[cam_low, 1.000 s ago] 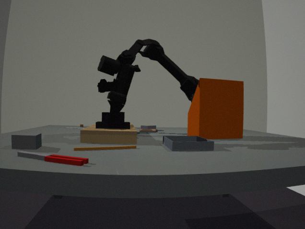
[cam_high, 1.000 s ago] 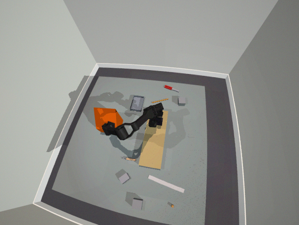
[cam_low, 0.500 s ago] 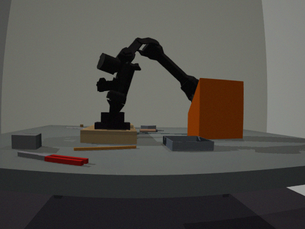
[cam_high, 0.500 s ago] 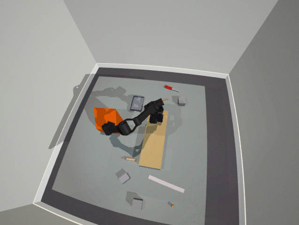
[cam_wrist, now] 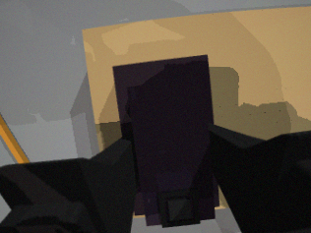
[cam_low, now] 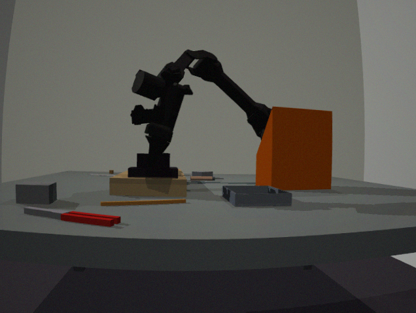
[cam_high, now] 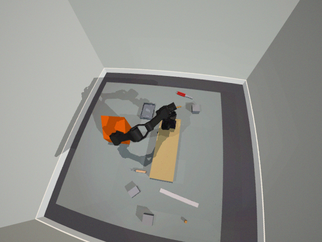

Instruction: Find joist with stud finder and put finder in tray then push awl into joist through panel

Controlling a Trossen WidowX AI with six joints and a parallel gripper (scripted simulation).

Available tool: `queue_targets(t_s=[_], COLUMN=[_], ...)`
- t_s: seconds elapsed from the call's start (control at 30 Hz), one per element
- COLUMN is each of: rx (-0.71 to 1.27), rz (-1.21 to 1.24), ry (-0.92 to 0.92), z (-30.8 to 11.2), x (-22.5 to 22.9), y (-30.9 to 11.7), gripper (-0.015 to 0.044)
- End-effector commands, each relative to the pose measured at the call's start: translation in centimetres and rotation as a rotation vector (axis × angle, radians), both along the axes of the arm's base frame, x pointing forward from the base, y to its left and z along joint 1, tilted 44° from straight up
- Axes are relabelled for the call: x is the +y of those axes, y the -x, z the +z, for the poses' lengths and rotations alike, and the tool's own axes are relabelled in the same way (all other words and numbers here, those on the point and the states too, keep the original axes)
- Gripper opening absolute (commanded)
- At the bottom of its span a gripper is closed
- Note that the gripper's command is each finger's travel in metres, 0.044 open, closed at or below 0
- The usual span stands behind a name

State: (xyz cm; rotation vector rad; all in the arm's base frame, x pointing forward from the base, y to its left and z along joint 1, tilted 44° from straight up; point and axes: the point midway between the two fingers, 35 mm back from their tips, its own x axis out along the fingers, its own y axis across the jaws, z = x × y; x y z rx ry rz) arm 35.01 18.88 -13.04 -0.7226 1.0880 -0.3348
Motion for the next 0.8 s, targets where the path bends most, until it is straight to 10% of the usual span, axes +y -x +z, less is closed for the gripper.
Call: queue_targets(t_s=[0.0, 0.77], rx=[-0.001, 0.0], rz=[-0.001, -0.005], ry=[0.0, -0.001], z=[0.1, 2.4], x=[-0.1, -2.8], y=[0.0, -0.4], gripper=[0.0, 0.0])
